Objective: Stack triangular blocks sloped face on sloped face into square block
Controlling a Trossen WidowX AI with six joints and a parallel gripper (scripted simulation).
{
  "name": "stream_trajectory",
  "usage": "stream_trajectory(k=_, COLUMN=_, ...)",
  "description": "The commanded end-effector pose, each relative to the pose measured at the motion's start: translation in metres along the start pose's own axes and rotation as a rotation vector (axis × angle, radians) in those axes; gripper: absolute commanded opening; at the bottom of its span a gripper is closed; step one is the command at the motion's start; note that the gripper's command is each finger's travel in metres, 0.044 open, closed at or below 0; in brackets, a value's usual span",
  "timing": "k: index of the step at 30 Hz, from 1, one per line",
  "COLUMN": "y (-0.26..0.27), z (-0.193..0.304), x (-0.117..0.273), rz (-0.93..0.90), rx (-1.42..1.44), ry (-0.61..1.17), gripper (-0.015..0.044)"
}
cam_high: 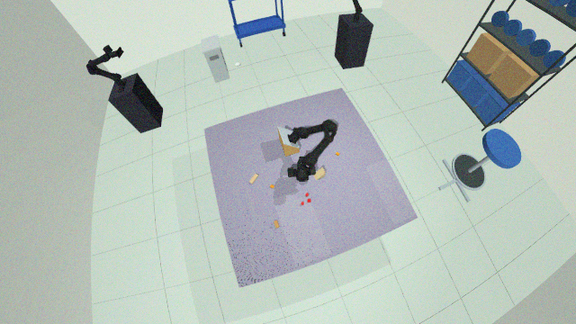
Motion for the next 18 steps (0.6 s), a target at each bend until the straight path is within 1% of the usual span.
stream_trajectory(k=1, y=0.000, z=0.000, x=0.005, rz=-0.003, rx=-0.004, ry=0.000, gripper=0.0032)
stream_trajectory(k=2, y=0.000, z=0.000, x=0.009, rz=-0.002, rx=-0.003, ry=0.000, gripper=0.0006)
stream_trajectory(k=3, y=0.000, z=0.000, x=0.013, rz=-0.001, rx=-0.002, ry=0.000, gripper=0.0000)
stream_trajectory(k=7, y=0.000, z=0.000, x=0.029, rz=0.002, rx=0.001, ry=0.000, gripper=0.0000)
stream_trajectory(k=13, y=0.000, z=0.000, x=0.029, rz=0.000, rx=0.012, ry=-0.002, gripper=0.0000)
stream_trajectory(k=18, y=0.000, z=0.000, x=0.028, rz=-0.001, rx=0.088, ry=-0.004, gripper=0.0000)
Point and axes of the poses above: the point midway between the two fingers, 35 mm back from their tips, its own x axis back along the fingers, its own y axis across the jaws, z = x × y, the point moved 1 cm from there along x, back along the fingers, and after that the axes turned 15 degrees about x, right-handed, at the moved point
